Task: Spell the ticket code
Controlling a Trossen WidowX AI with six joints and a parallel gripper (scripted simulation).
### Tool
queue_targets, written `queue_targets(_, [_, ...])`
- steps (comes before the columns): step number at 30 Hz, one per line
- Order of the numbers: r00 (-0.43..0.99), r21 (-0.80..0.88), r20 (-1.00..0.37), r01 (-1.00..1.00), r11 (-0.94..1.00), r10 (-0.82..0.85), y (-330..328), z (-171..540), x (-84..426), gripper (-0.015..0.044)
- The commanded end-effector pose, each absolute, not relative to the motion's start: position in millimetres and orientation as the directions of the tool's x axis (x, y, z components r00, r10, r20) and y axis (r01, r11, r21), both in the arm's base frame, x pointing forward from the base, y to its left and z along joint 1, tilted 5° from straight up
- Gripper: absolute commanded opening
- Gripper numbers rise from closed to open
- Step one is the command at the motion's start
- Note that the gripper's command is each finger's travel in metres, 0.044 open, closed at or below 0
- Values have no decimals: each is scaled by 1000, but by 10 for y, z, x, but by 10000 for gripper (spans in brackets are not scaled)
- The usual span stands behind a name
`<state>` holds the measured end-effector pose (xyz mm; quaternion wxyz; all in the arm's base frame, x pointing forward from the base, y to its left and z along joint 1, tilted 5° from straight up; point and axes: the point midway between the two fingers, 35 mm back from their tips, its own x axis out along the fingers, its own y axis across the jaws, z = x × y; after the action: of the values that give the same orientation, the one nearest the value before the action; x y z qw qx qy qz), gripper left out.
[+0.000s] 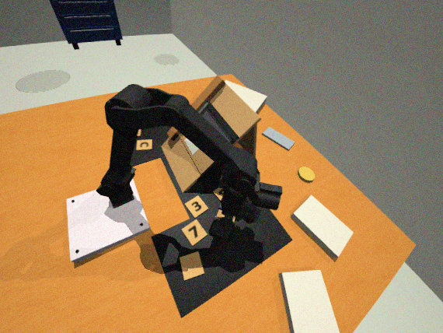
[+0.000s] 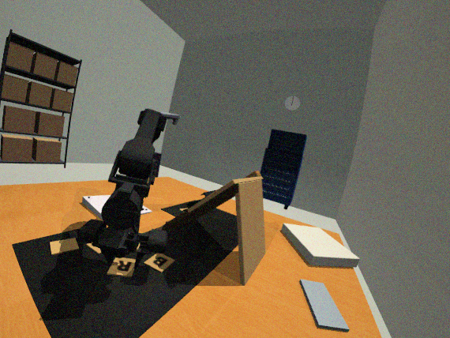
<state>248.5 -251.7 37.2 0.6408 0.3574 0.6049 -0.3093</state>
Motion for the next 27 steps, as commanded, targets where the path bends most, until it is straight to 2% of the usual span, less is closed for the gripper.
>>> queue_targets(1, [81,88,-996,829,553,38,-2518,405,2483,69])
queue_targets(4, [81,88,-996,829,553,37,-2521,422,2479,0])
queue_targets(27, [81,88,-996,829,553,37,-2530,548,2444,0])
